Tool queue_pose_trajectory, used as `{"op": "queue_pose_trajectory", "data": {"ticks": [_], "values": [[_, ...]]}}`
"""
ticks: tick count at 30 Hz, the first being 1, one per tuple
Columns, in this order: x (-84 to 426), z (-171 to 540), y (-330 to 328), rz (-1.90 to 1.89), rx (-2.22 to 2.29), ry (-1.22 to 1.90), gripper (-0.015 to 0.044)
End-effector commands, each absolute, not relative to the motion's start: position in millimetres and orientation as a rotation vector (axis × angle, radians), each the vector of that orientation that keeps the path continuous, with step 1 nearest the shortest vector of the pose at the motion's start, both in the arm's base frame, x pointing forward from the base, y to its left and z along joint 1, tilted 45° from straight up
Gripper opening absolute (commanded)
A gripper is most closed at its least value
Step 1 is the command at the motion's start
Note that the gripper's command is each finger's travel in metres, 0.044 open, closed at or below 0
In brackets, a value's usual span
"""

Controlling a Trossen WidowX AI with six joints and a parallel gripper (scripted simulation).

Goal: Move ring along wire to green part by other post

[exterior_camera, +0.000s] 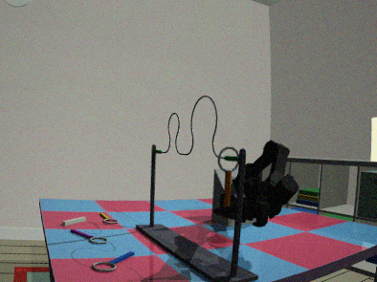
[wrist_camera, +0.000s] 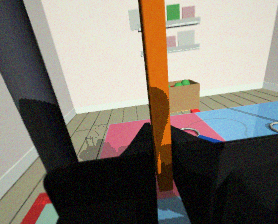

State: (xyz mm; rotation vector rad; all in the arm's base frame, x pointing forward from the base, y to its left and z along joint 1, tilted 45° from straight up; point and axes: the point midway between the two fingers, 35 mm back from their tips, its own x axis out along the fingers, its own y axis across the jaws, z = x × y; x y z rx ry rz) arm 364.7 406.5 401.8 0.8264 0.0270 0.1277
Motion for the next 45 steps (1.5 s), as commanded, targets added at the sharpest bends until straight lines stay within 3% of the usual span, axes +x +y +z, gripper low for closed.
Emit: {"op": "queue_pose_trajectory", "data": {"ticks": [1, 23, 45], "values": [[364.5, 404.0, 404.9, 0.129, 0.824, 0.026, -0.0150], [362.1, 403.2, 403.8, 0.138, 0.823, 0.044, -0.0150], [316.1, 392.5, 373.8, 0.297, 0.776, 0.420, -0.0150]]}}
